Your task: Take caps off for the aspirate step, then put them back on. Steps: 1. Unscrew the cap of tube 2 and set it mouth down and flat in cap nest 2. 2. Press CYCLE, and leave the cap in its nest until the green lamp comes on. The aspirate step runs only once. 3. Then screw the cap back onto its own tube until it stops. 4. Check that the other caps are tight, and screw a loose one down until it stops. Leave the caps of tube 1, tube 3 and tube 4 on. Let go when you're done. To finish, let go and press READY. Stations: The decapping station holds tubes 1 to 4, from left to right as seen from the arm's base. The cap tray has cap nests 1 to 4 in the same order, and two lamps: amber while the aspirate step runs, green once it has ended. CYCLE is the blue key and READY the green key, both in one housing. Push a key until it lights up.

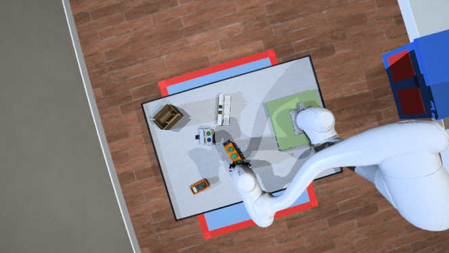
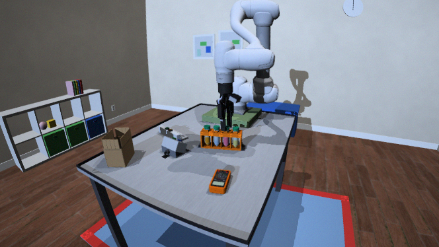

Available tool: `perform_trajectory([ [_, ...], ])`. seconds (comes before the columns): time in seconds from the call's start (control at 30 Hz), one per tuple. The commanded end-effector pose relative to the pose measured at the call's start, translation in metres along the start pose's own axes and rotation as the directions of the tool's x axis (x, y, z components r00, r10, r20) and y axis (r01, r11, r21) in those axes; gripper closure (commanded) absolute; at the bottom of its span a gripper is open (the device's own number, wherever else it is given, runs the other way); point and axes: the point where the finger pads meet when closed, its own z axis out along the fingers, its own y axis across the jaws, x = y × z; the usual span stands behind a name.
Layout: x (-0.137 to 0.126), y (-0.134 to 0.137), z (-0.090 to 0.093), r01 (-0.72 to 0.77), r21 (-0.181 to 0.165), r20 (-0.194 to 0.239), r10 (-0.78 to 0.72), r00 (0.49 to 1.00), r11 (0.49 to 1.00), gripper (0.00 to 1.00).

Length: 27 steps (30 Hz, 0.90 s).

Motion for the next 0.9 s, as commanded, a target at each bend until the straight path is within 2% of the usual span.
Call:
perform_trajectory([
  [0.0,-0.0004,-0.0013,-0.0022,-0.087,-0.009,0.025,0.087,0.996,0.996,0.59],
  [0.1,-0.0003,-0.001,-0.0029,-0.087,-0.009,0.025,0.087,0.996,0.996,0.59],
  [0.13,-0.0004,-0.0003,-0.0017,-0.088,-0.01,0.021,0.088,0.996,0.996,0.7],
  [0.6,-0.0004,-0.0003,-0.0017,-0.088,-0.01,0.021,0.088,0.996,0.996,0.7],
  [0.73,-0.0002,-0.0007,-0.0007,0.116,-0.004,0.022,-0.115,0.993,0.993,0.7],
  [0.87,-0.0008,-0.0004,-0.0008,0.306,0.0,0.019,-0.306,0.952,0.952,0.7],
])
